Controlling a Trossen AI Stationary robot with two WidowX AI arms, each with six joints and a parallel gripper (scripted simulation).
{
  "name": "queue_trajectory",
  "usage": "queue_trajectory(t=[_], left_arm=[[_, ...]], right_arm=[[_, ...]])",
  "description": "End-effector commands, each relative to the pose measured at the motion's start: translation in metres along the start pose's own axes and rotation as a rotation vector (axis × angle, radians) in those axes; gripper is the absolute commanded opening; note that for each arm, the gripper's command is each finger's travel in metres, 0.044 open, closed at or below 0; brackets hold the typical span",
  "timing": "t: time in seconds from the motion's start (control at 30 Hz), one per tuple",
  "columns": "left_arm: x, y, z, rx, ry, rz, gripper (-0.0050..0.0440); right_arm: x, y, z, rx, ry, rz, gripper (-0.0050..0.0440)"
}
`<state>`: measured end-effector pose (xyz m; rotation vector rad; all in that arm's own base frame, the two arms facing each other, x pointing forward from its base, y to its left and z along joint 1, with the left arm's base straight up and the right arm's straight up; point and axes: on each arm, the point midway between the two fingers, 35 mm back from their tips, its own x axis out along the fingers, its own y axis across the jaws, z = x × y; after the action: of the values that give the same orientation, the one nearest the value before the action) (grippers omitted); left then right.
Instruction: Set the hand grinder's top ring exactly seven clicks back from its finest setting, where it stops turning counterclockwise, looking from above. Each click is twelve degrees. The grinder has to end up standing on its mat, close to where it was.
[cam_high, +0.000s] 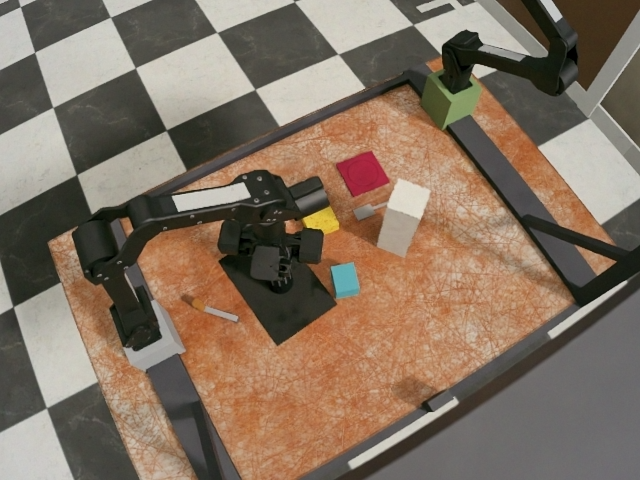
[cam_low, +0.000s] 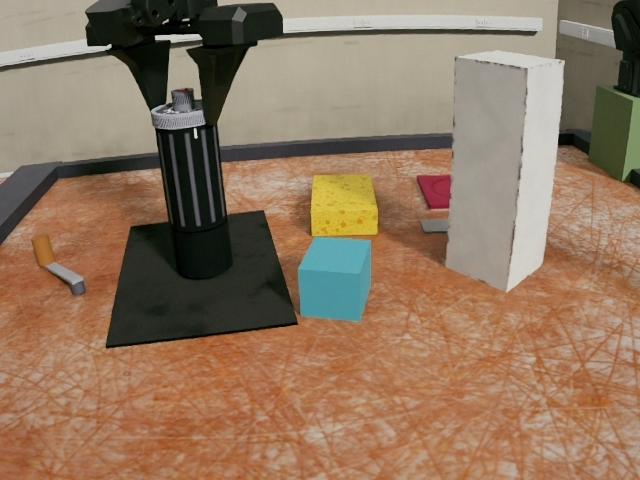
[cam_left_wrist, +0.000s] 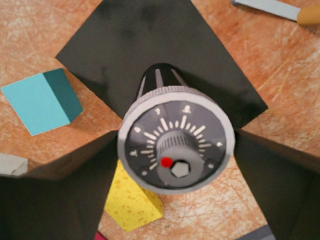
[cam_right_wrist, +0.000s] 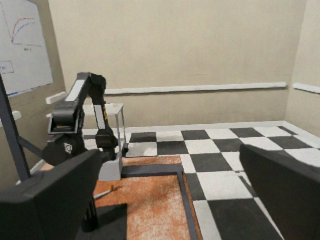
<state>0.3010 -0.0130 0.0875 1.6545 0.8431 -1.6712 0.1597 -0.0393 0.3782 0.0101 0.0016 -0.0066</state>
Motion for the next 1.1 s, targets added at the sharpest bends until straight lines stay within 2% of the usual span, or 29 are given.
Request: queue_trajectory(t=[0.0, 1.07], left_arm=[[-0.0093, 0.0037, -0.0025, 0.001, 0.020, 0.030, 0.0307], [-0.0101, 0.0003, -0.0009, 0.002, 0.022, 0.033, 0.0295]], right_arm=[[-0.0004, 0.0023, 0.0042, -0.015, -0.004, 0.006, 0.0400], [-0.0004, 0.0023, 0.0042, -0.015, -0.004, 0.006, 0.0400]])
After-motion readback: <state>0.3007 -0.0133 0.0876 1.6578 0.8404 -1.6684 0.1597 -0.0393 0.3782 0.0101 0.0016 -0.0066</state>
